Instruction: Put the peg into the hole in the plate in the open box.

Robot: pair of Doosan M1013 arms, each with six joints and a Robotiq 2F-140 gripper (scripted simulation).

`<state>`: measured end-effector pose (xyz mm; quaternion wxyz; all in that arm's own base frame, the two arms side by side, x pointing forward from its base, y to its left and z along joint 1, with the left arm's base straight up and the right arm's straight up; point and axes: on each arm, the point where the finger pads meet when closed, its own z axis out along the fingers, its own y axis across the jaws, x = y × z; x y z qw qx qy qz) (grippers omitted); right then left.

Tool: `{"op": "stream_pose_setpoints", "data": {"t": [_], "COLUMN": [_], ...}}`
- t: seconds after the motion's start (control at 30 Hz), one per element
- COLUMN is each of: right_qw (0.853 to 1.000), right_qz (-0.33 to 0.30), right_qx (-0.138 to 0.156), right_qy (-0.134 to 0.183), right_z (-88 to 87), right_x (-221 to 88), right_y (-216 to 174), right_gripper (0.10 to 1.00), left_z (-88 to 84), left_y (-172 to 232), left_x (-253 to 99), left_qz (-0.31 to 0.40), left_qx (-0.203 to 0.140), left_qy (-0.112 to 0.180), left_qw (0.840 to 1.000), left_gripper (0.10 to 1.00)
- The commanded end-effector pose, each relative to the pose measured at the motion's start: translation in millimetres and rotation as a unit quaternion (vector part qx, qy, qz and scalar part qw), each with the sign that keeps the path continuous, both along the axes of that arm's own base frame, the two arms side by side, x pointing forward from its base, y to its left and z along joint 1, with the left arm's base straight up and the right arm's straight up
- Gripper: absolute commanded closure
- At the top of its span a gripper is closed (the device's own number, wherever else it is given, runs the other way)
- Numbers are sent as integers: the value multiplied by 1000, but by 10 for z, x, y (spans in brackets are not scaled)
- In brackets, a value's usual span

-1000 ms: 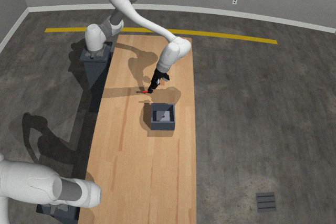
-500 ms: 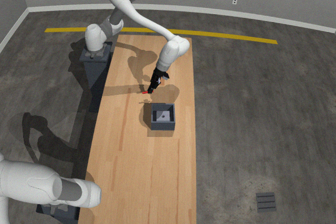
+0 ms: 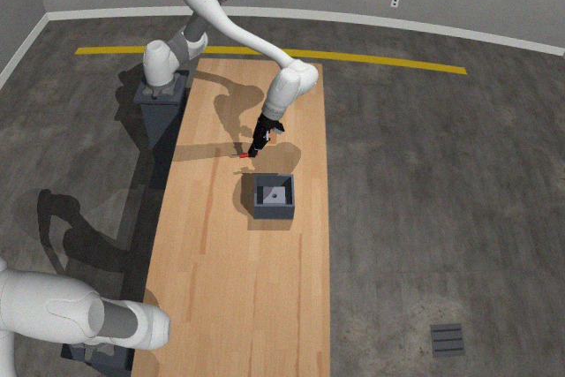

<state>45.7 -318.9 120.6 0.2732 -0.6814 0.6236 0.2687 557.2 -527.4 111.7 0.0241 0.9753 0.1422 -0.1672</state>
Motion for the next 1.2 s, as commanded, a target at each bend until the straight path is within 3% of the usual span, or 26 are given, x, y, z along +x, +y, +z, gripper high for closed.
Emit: {"op": "stream_pose_setpoints", "data": {"t": [0.0,0.27,0.47,0.7,0.77,1.17], "right_qw": [1000,1000,1000,1000,1000,1000], "right_qz": [0,0,0,0,0,0], "right_qx": [0,0,0,0,0,0], "right_qy": [0,0,0,0,0,0], "right_z": [4,4,4,4,4,4], "right_x": [1,1,1,1,1,1], "right_y": [-3,-3,-3,-3,-3,-3], "right_gripper": [98,98,98,98,98,98], "left_z": [7,8,7,7,7,7], "left_y": [-1,-1,0,1,1,2], "left_x": [1,2,2,3,3,2], "left_qz": [0,0,0,0,0,0], "left_qx": [3,17,39,69,69,119], "left_qy": [-11,-56,-129,-230,-230,-399], "left_qw": [1000,998,991,971,971,909], "left_gripper": [999,999,999,999,999,999]}}
